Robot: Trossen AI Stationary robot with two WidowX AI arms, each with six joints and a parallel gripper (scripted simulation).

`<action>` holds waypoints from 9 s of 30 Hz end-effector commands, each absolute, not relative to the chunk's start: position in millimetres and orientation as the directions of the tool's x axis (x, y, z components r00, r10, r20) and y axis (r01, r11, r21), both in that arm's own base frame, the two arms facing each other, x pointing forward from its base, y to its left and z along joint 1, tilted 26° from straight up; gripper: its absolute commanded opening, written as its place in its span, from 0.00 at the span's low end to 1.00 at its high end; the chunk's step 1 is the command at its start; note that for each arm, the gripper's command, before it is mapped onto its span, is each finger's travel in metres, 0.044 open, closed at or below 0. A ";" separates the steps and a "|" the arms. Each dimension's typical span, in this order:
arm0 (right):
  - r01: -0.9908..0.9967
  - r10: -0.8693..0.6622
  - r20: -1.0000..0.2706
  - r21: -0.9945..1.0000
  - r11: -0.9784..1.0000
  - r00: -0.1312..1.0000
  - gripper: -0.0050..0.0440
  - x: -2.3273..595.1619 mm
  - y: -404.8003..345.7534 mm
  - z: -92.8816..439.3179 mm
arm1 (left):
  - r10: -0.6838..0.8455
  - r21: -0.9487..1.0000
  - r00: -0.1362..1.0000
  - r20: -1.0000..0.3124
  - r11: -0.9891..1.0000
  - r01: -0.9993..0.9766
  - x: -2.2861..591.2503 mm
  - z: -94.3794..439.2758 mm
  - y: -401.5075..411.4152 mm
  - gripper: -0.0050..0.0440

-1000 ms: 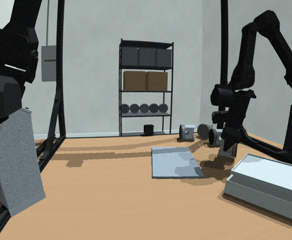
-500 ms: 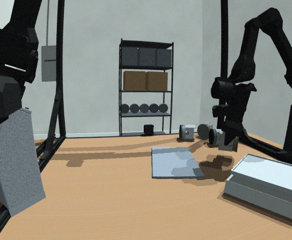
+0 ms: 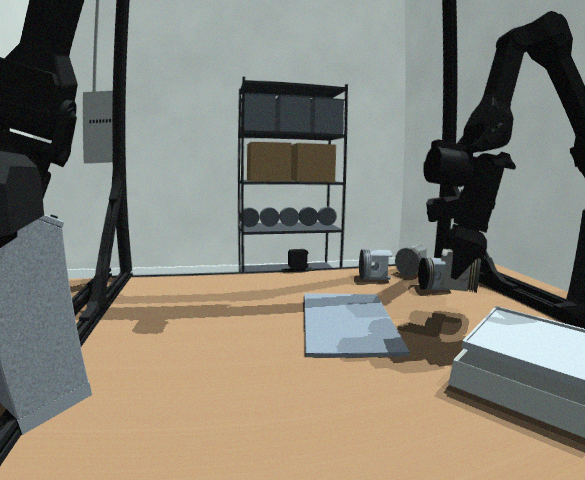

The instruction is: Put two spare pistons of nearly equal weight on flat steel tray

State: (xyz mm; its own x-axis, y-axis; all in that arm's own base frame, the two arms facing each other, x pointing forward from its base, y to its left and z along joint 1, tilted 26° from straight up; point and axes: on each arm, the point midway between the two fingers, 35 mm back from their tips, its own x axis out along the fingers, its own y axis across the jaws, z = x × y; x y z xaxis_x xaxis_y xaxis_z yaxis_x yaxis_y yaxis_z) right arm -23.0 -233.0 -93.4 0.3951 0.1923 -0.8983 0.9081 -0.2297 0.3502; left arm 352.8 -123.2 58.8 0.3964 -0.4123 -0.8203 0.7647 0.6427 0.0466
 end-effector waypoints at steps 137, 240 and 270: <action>0.907 0.193 -0.897 0.352 -0.230 0.397 1.00 -22.7 -232.7 -93.4 | -0.348 -0.019 0.398 -0.849 0.772 0.635 385.3 113.3 120.5 0.43; 0.907 0.193 -0.897 0.352 -0.230 0.397 1.00 -22.7 -232.7 -93.4 | -0.427 0.219 0.318 -0.846 0.265 0.939 409.7 49.1 91.3 0.87; 0.907 0.193 -0.897 0.352 -0.230 0.397 1.00 -22.7 -232.7 -93.4 | -0.427 0.219 0.318 -0.846 0.265 0.939 396.1 85.9 109.7 0.87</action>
State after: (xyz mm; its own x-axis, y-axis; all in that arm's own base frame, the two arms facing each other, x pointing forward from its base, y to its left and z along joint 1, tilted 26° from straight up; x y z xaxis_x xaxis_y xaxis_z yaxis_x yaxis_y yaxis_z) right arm -23.0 -232.9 -93.4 0.3952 0.1923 -0.8983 0.9080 -0.2297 0.3503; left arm 395.8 107.1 77.5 0.3051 -0.4320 -0.8487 0.9420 0.2680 0.2022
